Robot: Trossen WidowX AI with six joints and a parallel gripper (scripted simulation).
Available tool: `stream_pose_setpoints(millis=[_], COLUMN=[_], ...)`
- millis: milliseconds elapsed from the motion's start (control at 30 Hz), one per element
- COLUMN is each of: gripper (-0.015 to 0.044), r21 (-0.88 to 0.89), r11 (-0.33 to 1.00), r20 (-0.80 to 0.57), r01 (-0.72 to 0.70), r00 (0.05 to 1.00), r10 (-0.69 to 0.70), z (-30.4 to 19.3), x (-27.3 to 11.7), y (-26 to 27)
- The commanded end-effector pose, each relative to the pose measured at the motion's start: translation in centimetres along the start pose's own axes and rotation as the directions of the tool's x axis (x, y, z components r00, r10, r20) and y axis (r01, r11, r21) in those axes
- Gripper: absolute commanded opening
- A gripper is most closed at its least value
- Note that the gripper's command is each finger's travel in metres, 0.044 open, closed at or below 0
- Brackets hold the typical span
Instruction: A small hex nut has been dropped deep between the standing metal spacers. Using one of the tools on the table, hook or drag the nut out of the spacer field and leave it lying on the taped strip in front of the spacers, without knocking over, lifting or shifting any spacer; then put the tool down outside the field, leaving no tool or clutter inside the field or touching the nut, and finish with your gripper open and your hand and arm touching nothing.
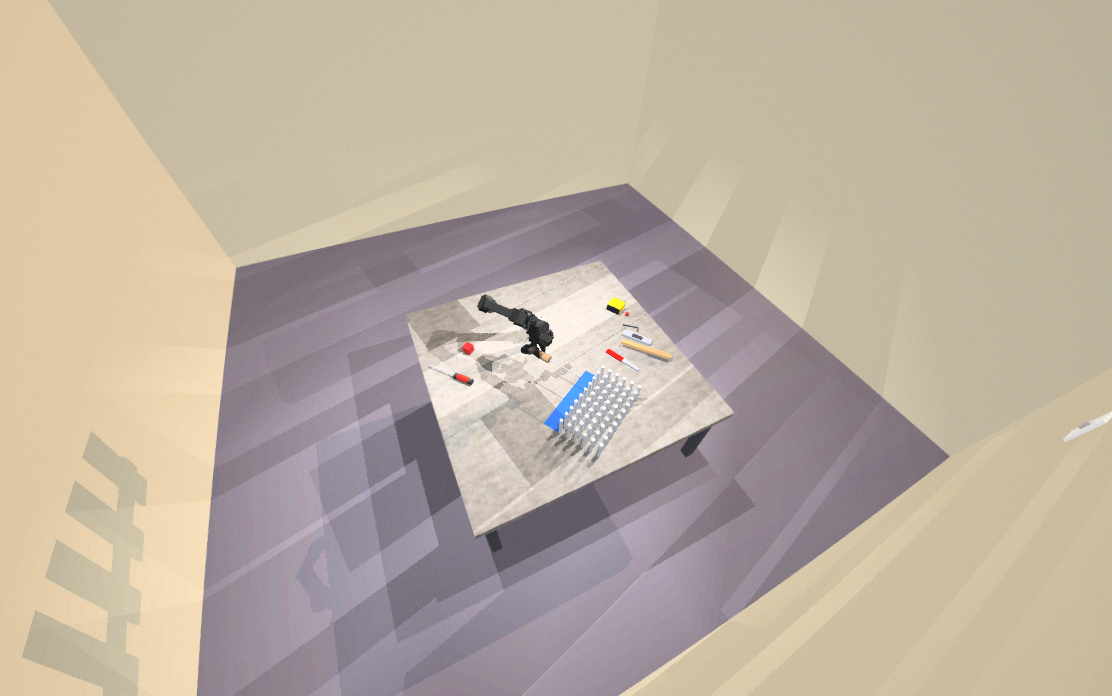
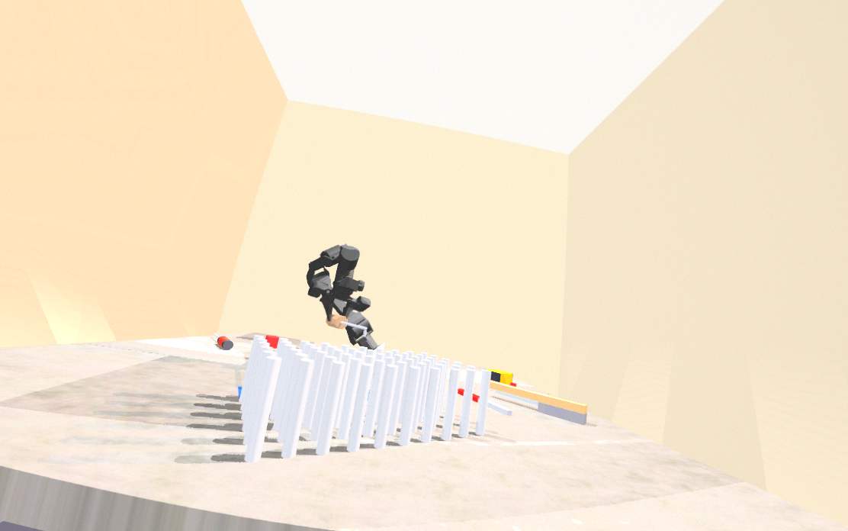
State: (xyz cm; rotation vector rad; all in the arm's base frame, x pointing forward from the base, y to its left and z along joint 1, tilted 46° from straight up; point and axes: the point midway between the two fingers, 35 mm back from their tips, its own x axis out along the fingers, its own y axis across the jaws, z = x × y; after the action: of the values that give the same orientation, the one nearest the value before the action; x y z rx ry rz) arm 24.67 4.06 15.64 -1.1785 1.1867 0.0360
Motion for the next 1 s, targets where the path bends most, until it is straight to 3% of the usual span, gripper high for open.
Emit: stream_pose_setpoints(millis=[0, 200, 967], gripper=[0.0, 0.0, 0.0], r21=[0.0, 0.022, 0.138], r11=[1.0, 1.0, 0.99], r20=[0.0, 0.002, 0.013], r01=[0.01, -0.001, -0.033], r00=[1.0, 1.0, 0.999], r10=[-0.01, 0.001, 0.031], z=[0.7, 0.5, -0.9], x=[-1.4, -1.2, -2.3], y=[-0.2, -0.8, -11.4])
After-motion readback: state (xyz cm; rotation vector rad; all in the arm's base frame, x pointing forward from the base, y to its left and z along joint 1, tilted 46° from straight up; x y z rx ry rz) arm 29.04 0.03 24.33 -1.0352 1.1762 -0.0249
